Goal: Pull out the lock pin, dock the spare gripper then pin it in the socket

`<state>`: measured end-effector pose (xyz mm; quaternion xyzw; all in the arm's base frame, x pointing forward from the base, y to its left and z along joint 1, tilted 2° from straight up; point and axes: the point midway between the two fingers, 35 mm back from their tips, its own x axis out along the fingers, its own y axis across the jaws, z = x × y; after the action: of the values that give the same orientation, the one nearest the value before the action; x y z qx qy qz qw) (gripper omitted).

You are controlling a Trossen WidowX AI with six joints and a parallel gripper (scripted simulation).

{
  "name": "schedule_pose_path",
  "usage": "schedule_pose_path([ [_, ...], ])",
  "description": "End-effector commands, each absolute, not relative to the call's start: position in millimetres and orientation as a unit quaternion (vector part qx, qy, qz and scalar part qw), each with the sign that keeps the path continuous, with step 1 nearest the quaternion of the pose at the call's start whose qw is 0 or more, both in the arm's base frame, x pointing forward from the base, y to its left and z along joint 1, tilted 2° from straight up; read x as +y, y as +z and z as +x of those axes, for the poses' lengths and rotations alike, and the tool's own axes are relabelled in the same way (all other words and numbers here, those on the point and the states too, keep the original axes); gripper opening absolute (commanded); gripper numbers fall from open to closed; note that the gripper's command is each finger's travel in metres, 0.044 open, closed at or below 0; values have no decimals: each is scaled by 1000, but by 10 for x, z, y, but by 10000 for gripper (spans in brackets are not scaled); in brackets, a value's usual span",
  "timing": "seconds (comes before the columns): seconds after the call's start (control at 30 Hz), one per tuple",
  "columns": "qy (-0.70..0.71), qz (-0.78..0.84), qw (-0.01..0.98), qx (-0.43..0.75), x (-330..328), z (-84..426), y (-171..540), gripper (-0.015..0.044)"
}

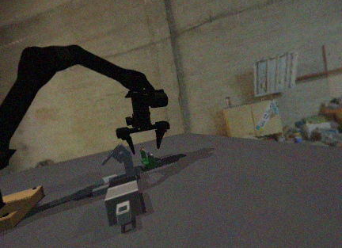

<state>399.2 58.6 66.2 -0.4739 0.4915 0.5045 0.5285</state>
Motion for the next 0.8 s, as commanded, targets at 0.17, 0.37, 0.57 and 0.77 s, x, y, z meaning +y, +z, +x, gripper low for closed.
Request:
schedule_pose_path([
  [0.17, 505, -474, 528, 492, 593, 3983, 899, 440],
  [0.37, 506, -473, 527, 492, 595, 3976, 1058, 440],
  [0.57, 506, -473, 526, 493, 598, 3969, 1221, 440],
  [0.77, 507, -473, 526, 493, 596, 3968, 1260, 440],
])
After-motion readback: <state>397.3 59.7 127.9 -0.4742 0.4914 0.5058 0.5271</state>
